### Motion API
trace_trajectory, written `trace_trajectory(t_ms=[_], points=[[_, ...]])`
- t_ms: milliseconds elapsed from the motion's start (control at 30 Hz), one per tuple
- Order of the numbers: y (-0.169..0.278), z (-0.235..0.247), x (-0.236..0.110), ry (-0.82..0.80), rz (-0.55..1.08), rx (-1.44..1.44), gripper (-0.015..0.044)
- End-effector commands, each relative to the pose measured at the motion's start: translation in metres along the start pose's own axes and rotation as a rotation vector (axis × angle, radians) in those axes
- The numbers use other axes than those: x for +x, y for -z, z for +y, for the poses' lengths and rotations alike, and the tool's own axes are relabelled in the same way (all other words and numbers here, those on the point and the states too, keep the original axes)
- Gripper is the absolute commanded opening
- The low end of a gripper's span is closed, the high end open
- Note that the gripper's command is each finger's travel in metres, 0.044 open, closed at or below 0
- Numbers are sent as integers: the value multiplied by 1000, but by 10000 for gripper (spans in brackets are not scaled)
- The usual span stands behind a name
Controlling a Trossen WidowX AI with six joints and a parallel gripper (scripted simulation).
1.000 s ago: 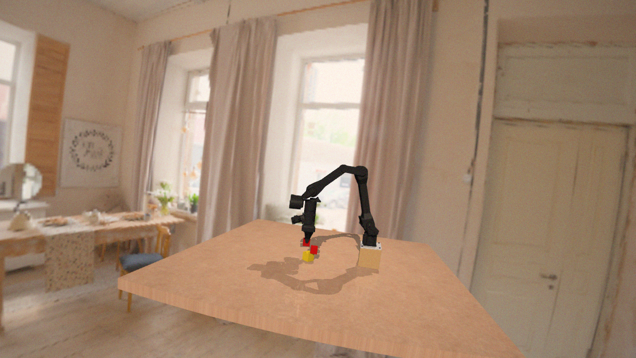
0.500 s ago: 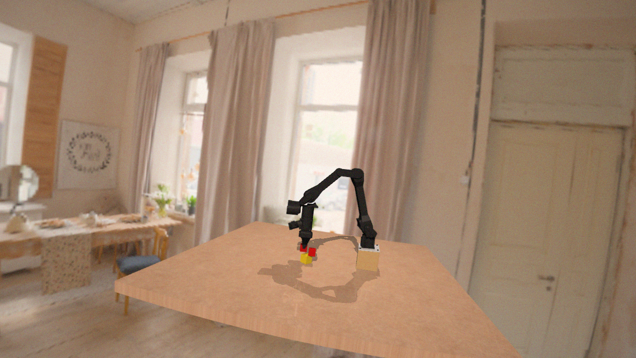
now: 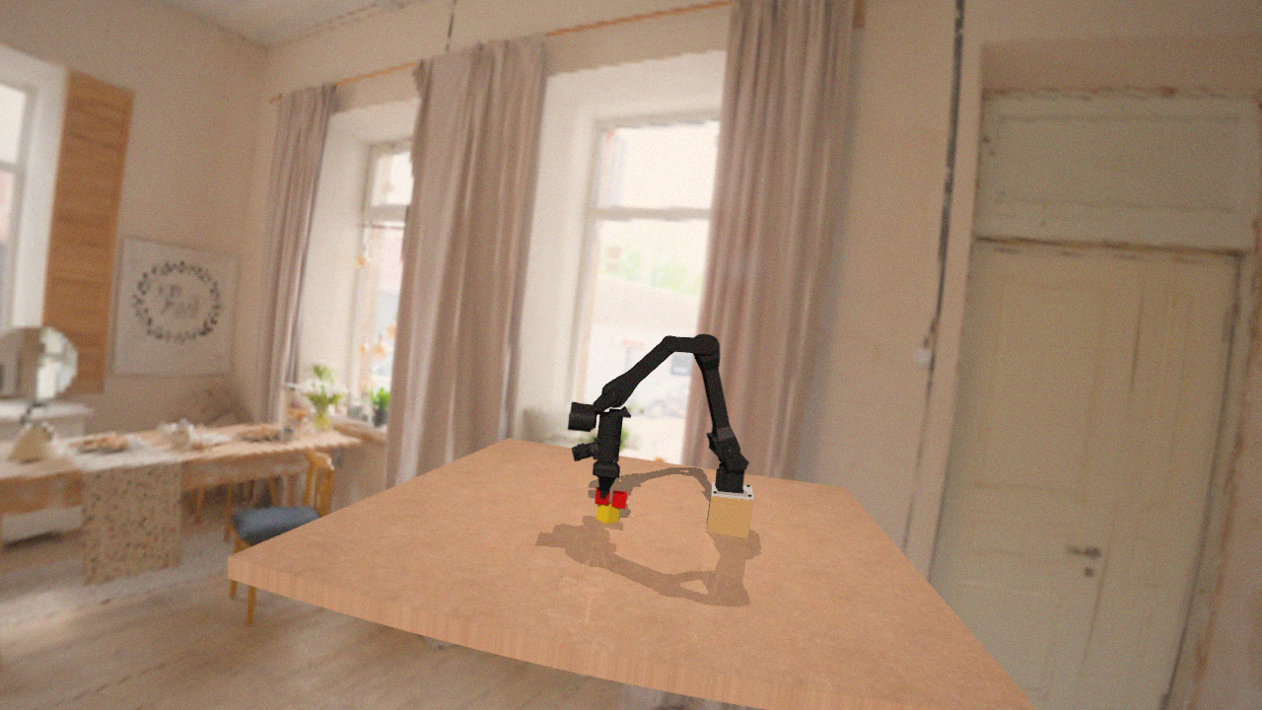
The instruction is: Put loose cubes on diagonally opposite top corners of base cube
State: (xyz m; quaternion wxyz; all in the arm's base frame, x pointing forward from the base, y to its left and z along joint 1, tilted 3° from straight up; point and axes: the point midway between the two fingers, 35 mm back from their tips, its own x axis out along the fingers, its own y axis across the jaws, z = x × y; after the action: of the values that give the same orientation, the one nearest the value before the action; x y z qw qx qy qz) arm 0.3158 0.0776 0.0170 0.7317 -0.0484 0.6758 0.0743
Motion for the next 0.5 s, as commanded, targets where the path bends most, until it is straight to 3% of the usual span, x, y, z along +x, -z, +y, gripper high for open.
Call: trace_trajectory(t_ms=[0,367,467], points=[[0,-1,1,5,-2,3,105],[0,-1,1,5,-2,3,105],[0,-1,1,5,-2,3,184]])
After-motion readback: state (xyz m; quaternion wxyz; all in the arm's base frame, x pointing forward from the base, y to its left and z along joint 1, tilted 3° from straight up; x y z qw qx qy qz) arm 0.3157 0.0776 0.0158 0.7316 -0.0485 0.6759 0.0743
